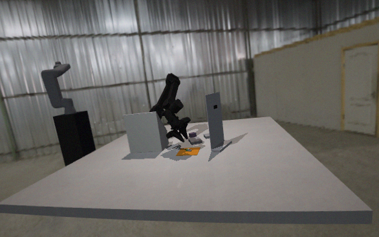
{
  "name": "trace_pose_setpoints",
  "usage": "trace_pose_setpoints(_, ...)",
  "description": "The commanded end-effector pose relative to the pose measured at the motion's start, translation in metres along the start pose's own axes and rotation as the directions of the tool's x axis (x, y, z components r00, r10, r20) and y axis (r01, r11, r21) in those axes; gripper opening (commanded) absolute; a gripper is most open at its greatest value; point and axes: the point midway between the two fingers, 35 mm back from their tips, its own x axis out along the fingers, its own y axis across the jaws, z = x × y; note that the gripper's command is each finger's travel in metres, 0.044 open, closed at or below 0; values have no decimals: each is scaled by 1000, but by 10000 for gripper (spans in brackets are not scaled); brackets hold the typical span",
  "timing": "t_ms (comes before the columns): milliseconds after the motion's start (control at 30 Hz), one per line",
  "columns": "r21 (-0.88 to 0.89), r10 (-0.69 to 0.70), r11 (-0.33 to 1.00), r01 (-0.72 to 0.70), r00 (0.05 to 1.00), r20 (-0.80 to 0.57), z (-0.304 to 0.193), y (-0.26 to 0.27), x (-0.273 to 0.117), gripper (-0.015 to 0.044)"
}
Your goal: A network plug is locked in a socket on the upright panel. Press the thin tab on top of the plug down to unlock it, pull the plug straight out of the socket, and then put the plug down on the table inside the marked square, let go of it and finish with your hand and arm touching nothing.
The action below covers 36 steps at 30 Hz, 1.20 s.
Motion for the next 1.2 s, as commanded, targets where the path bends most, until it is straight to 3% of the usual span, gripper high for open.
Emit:
trace_pose_setpoints(0,-9,-5,1000,5,1000,4,1,-6,-4,156)
trace_pose_setpoints(1167,-9,-7,1000,7,1000,6,1,-28,-45,156)
